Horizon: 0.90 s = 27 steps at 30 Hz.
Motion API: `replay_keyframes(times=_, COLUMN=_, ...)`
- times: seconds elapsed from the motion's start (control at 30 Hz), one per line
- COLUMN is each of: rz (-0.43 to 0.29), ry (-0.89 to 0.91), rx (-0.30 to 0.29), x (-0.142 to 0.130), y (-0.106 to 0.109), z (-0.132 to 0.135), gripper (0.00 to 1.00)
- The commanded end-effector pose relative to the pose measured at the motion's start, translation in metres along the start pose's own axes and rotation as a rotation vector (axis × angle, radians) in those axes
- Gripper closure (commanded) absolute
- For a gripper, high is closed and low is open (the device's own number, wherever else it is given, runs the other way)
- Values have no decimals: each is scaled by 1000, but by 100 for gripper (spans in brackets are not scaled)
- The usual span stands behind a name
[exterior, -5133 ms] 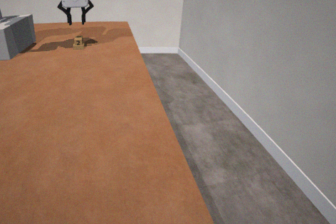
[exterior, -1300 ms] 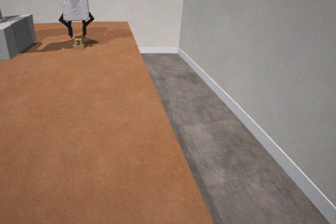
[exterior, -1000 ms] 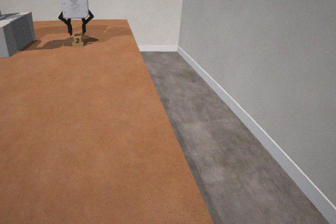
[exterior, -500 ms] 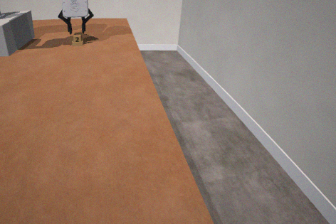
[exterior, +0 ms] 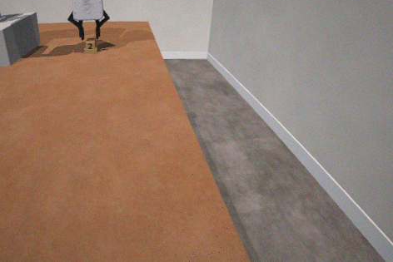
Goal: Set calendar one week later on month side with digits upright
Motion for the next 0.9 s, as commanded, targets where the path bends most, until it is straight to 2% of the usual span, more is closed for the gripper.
replay_keyframes(times=0.0, rz=-1, ry=0, rx=-3, x=0, y=1, z=1, gripper=51)
replay_keyframes(times=0.47, rz=-1, ry=0, rx=-3, x=0, y=-1, z=1, gripper=51)
replay_keyframes(times=0.87, rz=-1, ry=0, rx=-3, x=0, y=-20, z=1, gripper=51)
Point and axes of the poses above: the point where the finger pads meet when closed, its own y axis back along the fingers, its own z axis across the jaws, x = y × z, the point moved 4 cm from there along y, back along the fingers
